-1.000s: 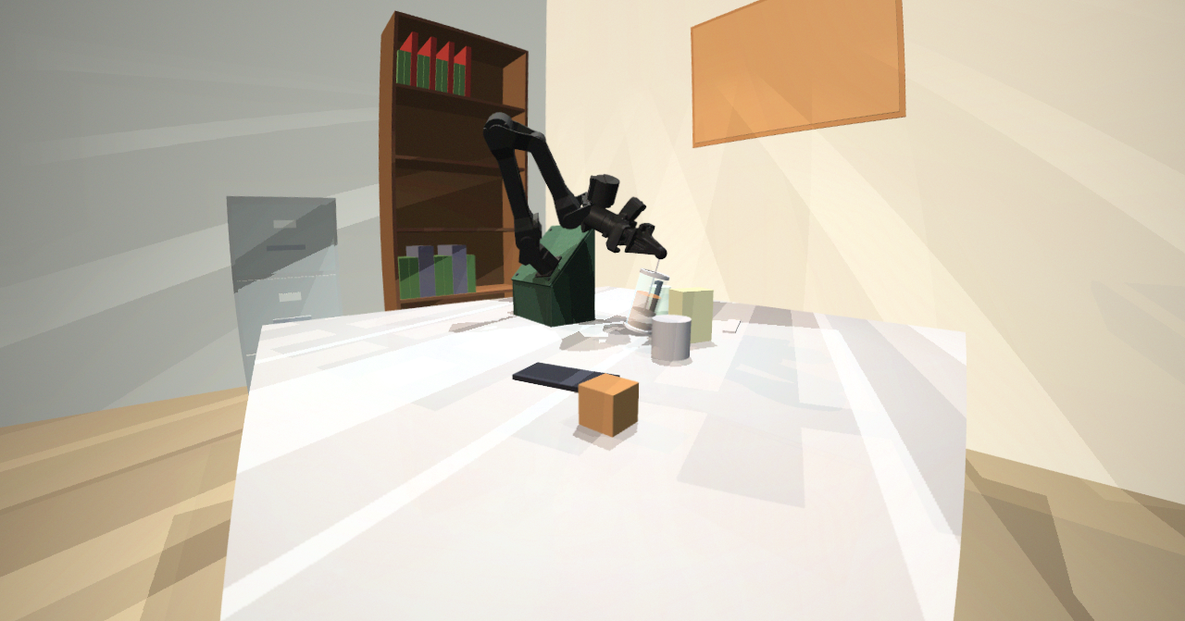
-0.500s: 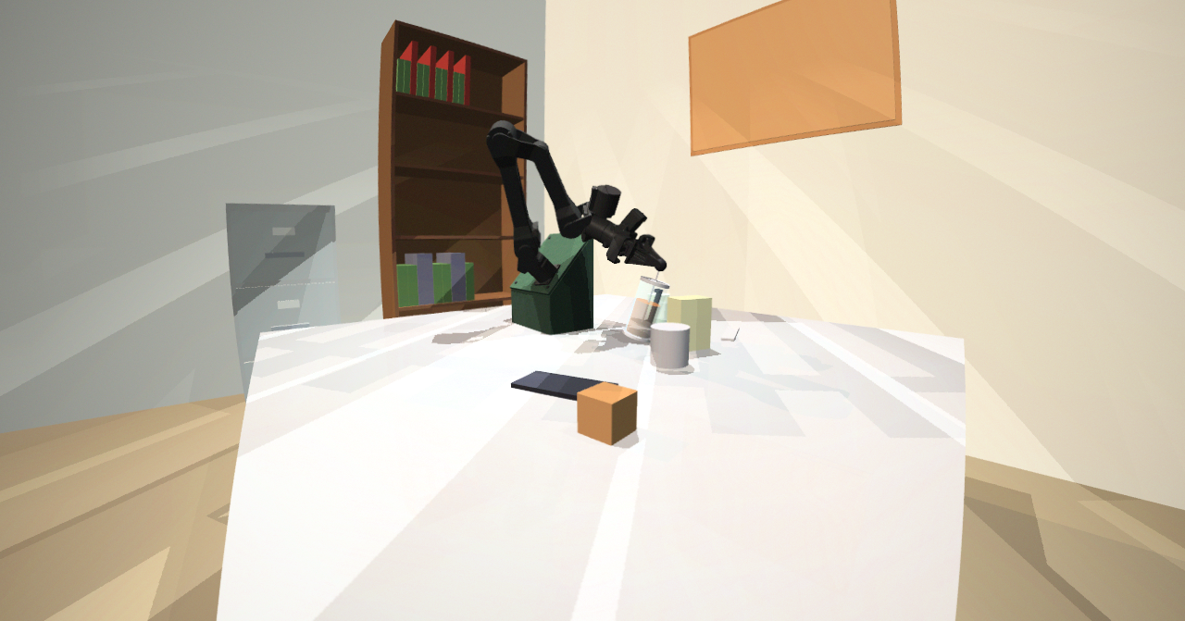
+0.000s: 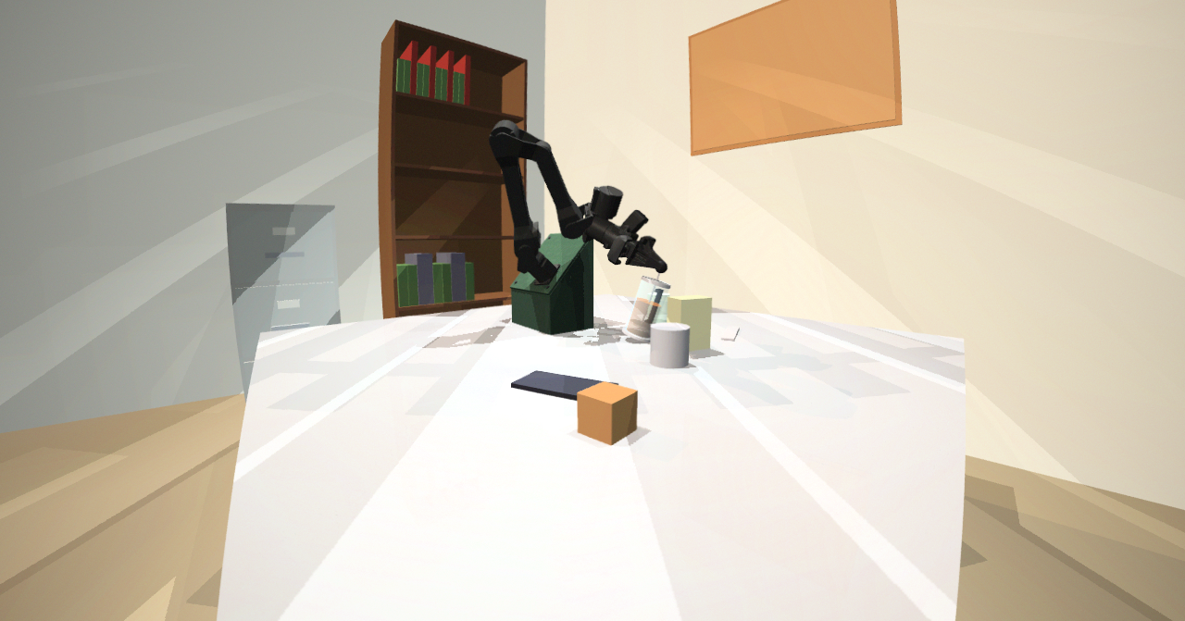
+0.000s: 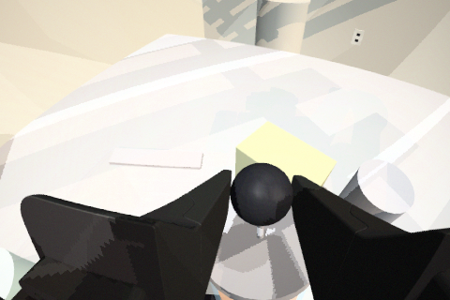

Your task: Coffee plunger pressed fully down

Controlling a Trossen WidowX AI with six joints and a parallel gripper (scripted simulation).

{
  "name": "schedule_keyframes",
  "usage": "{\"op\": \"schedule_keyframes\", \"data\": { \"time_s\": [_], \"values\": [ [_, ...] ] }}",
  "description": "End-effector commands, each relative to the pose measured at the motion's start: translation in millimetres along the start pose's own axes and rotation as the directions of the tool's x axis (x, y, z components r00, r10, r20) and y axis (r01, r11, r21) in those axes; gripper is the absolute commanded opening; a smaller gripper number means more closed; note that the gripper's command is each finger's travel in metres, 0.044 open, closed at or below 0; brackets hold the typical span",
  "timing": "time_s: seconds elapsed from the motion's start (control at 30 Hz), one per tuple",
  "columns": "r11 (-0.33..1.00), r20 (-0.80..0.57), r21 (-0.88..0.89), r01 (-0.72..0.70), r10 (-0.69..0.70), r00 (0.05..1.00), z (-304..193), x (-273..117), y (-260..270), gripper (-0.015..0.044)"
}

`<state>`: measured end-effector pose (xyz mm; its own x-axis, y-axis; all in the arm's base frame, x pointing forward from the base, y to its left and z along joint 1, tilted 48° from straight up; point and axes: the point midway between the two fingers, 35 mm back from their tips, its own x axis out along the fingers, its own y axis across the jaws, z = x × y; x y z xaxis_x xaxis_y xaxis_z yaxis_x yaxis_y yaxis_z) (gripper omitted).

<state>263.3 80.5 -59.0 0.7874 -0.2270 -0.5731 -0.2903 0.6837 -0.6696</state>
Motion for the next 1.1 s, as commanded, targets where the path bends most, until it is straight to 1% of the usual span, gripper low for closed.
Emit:
{"op": "schedule_keyframes", "data": {
  "time_s": [0.0,1.07],
  "values": [
    [1.0,-0.023,-0.018,0.006,-0.007,1.0,-5.9,2.2,-0.3,0.0116],
    [1.0,-0.011,-0.008,0.004,-0.004,1.0,-0.6,4.6,1.5,0.0116]
  ]
}}
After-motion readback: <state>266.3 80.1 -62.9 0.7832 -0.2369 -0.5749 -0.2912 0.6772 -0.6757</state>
